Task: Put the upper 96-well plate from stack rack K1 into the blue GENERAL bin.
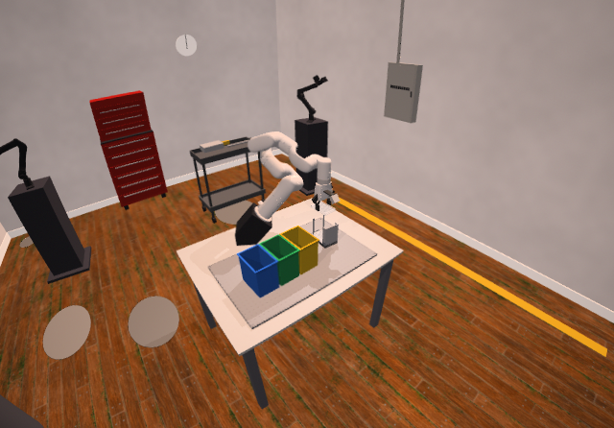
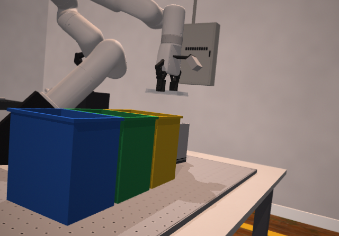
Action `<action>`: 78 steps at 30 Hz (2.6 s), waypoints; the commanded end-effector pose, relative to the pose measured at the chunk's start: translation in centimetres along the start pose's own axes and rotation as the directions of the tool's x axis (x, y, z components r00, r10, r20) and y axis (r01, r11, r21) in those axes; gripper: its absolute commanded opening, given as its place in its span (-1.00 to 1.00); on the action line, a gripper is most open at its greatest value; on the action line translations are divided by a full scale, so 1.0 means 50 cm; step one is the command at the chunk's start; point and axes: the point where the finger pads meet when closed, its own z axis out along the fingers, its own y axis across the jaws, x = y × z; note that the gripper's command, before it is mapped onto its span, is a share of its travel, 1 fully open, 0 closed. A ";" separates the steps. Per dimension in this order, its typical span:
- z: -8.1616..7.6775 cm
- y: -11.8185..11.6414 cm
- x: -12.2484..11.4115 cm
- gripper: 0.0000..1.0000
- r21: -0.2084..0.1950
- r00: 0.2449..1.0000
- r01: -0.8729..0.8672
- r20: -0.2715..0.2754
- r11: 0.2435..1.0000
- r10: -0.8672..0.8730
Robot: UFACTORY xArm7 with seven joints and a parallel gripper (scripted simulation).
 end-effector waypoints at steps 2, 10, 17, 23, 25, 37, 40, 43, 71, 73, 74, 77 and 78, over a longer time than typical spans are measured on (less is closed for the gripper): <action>-0.003 0.028 0.006 -1.00 0.003 1.000 0.007 -0.003 1.000 -0.007; -0.001 0.081 0.013 -1.00 0.003 1.000 0.007 -0.003 1.000 -0.007; 0.000 0.114 0.017 -1.00 0.003 1.000 0.007 -0.004 1.000 -0.007; 0.002 0.154 0.022 -1.00 0.002 1.000 0.007 -0.004 1.000 -0.007; 0.002 0.167 0.024 -1.00 0.002 1.000 0.007 -0.004 1.000 -0.007; 0.004 0.234 0.032 -1.00 0.002 1.000 0.006 -0.004 1.000 -0.006; 0.005 0.254 0.035 -1.00 0.002 1.000 0.006 -0.004 1.000 -0.006; 0.006 0.274 0.037 -1.00 0.002 1.000 0.006 -0.004 1.000 -0.006; 0.012 0.433 0.058 -1.00 0.001 1.000 0.006 -0.003 1.000 -0.006; 0.012 0.446 0.059 -1.00 0.001 1.000 0.006 -0.003 1.000 -0.006; 0.012 0.453 0.060 -1.00 0.001 1.000 0.006 -0.003 1.000 -0.006; 0.013 0.473 0.063 -1.00 0.001 1.000 0.006 -0.003 1.000 -0.006; 0.013 0.479 0.063 -1.00 0.000 1.000 0.006 -0.003 1.000 -0.006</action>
